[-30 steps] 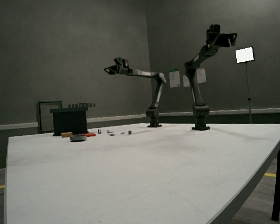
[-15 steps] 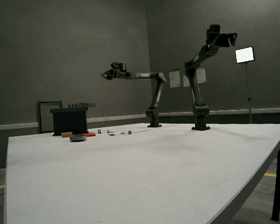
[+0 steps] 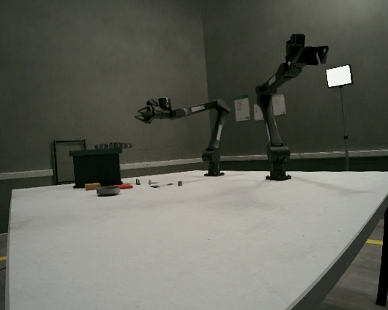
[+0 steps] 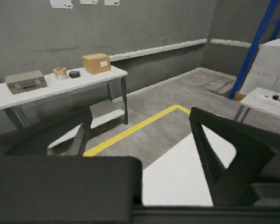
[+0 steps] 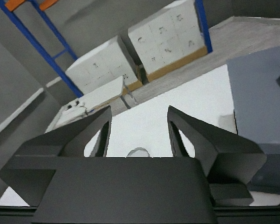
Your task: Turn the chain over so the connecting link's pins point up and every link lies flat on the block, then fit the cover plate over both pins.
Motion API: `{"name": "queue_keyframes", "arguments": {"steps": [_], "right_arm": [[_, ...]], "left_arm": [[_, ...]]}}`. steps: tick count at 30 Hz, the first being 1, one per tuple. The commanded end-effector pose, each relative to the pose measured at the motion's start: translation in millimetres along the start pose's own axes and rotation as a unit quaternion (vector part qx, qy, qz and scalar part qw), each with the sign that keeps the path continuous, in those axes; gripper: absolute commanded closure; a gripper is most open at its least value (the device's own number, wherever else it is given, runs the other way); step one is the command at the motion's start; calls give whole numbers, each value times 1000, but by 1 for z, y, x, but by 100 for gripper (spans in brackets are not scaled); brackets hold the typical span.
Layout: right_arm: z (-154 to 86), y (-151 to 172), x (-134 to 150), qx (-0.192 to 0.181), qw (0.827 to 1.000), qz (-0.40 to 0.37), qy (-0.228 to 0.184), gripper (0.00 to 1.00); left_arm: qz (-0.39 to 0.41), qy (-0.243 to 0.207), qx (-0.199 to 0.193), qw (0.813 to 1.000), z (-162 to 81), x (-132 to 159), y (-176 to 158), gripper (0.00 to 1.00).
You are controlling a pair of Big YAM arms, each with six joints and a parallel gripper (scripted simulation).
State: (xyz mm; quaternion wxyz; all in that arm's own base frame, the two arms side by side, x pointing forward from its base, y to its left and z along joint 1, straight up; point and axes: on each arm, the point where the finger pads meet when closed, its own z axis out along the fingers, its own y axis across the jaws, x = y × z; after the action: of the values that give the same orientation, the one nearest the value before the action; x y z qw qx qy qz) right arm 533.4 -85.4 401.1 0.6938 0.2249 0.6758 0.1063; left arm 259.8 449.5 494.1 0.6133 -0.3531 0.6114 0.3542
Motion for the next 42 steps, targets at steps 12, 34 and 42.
{"name": "queue_keyframes", "arguments": {"steps": [12, 34, 42], "right_arm": [[3, -64, 6, 29, 983, 172, -51, 47], [-22, -163, 36, 67, 915, 381, -117, 47], [-35, -190, 44, 74, 888, 433, -140, 47]], "left_arm": [[-1, -36, 4, 999, 1, -42, -5, 0], [-1, -36, 4, 999, 1, -42, -5, 0], [-1, -36, 4, 999, 1, -42, -5, 0]]}}
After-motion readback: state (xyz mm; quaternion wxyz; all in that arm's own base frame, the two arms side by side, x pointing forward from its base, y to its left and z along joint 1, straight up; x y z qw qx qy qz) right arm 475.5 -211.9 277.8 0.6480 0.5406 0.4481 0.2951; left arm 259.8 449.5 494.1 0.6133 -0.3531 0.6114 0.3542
